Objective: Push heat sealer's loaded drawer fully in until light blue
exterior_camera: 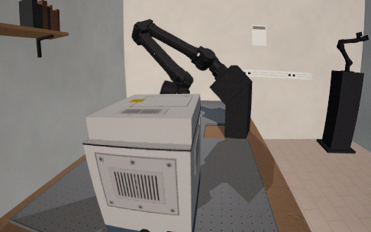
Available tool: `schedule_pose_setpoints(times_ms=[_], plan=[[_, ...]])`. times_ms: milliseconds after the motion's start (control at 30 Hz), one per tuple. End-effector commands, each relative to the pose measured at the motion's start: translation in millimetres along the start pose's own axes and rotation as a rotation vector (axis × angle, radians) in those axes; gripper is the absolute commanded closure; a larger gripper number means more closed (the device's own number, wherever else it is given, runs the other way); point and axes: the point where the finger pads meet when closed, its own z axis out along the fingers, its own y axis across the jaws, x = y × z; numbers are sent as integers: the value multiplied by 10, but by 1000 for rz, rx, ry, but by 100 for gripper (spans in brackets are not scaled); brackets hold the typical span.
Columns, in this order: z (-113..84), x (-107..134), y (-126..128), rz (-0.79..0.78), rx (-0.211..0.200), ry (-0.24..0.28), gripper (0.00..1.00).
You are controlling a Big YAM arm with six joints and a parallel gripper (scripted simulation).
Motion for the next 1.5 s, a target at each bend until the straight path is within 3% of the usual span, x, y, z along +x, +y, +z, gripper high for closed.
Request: schedule_pose_setpoints(times_ms=[0, 1467], plan=[[54, 53, 37, 3, -8, 5, 70], [307, 63, 45, 3, -9, 6, 70]])
